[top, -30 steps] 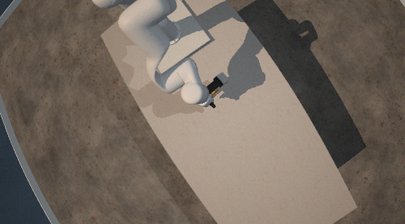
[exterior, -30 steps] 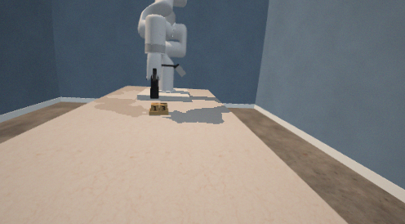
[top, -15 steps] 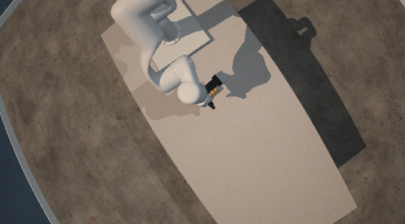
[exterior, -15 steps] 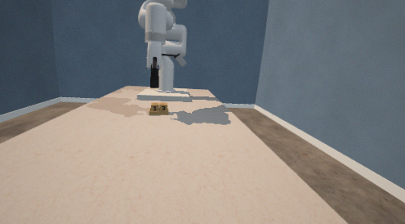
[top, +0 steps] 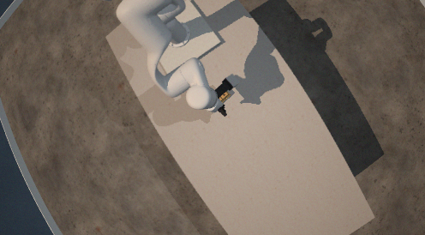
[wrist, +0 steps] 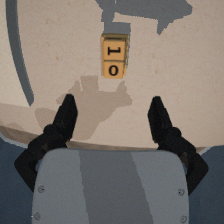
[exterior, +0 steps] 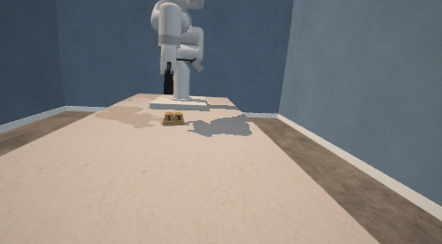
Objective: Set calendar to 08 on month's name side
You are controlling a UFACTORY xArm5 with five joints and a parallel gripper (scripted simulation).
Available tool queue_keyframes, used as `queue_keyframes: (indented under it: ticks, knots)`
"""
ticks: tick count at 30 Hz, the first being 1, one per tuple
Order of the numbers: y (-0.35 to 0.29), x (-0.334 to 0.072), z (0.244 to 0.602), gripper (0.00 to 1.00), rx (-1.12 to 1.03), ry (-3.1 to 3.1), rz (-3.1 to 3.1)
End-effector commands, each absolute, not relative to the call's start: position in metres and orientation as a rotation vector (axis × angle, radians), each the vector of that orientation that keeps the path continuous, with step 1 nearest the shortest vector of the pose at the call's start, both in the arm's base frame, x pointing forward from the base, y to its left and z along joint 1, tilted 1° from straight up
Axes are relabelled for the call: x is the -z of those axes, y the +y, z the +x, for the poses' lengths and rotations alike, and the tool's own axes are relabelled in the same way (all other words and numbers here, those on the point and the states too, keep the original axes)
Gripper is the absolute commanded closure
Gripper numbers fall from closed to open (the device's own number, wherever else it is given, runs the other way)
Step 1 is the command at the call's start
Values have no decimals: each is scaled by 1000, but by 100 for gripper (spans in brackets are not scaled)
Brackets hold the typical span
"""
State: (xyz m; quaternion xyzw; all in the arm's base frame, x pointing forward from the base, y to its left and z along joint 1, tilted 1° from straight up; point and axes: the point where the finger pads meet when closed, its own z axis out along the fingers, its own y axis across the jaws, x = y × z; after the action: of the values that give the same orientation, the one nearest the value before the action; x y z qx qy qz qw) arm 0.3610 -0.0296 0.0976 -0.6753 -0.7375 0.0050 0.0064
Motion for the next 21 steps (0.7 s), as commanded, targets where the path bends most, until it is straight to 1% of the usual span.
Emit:
queue_keyframes:
  ticks: [1,10,21]
  knots:
    - [-30,-99,362,0,-12,-2310,-2115]
    - [-30,-103,362,0,-12,-2310,-2115]
    - [-29,-133,363,0,-12,-2310,-2115]
